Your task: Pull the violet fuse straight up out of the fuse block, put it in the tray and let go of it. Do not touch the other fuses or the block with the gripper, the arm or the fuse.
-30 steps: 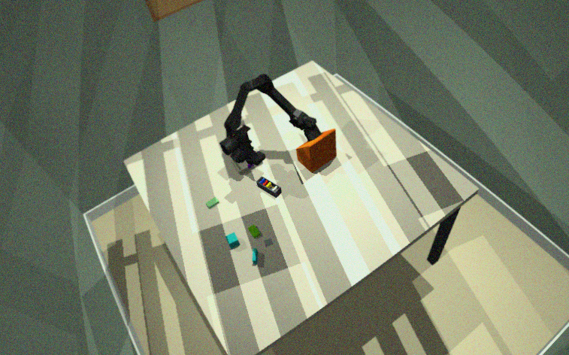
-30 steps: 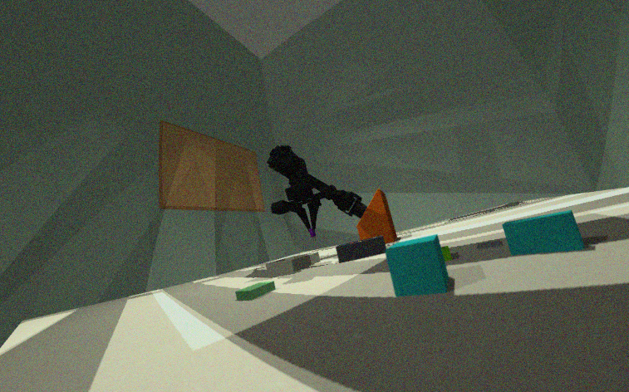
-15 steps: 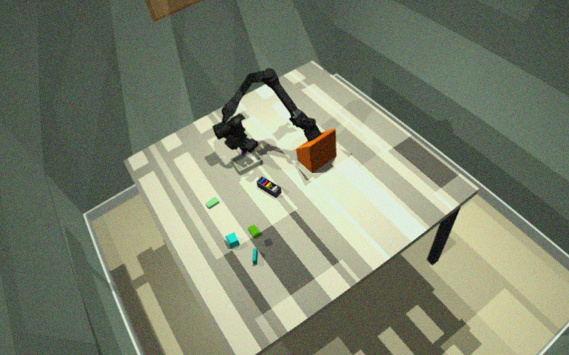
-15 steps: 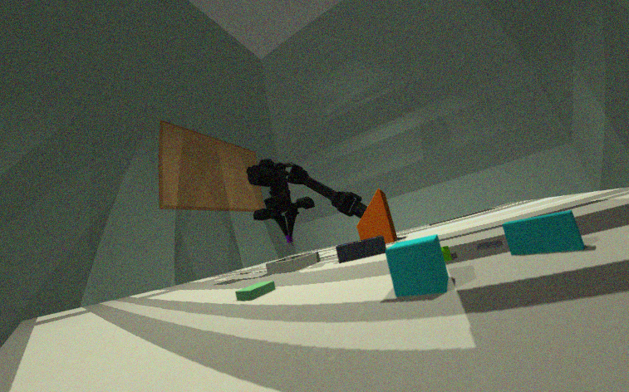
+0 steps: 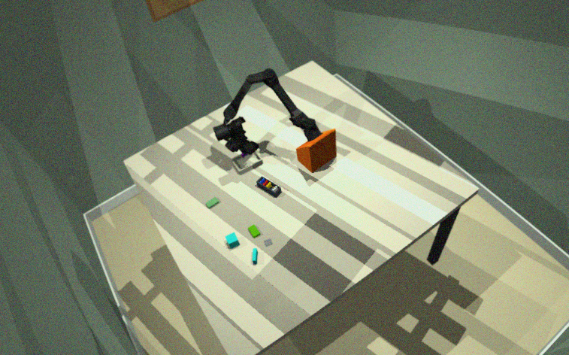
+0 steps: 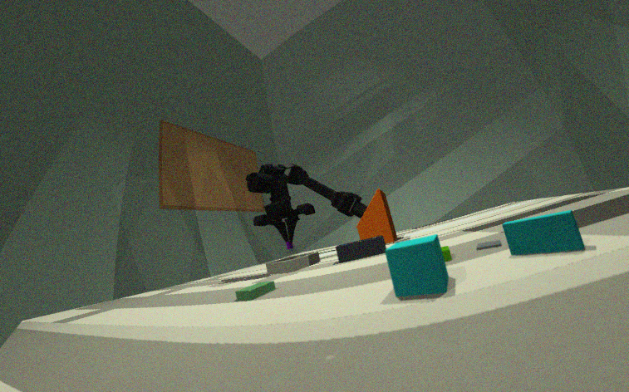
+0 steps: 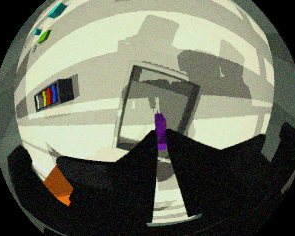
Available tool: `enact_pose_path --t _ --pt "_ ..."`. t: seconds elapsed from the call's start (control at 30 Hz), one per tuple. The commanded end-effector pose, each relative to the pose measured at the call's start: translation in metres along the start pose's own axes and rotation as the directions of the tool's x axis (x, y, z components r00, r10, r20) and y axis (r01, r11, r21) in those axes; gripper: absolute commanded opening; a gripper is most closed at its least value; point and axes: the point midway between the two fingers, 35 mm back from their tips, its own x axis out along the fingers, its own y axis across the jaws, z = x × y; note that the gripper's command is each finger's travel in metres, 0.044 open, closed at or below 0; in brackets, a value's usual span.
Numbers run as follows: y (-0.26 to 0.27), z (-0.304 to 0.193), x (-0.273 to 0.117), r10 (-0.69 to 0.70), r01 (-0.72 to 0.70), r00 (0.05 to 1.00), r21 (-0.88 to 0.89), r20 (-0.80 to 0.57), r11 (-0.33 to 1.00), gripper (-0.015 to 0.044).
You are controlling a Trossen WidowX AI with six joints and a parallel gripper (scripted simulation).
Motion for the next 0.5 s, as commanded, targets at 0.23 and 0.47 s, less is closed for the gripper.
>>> enact_pose_path --t 0.23,0.47 --pt "0.001 -0.001 0.018 0.001 -0.001 1.000 -0.007 -0.001 1.000 0.0000" --pt "0.000 -0.001 0.017 -0.003 0.003 1.000 0.000 -0.002 1.000 0.0105"
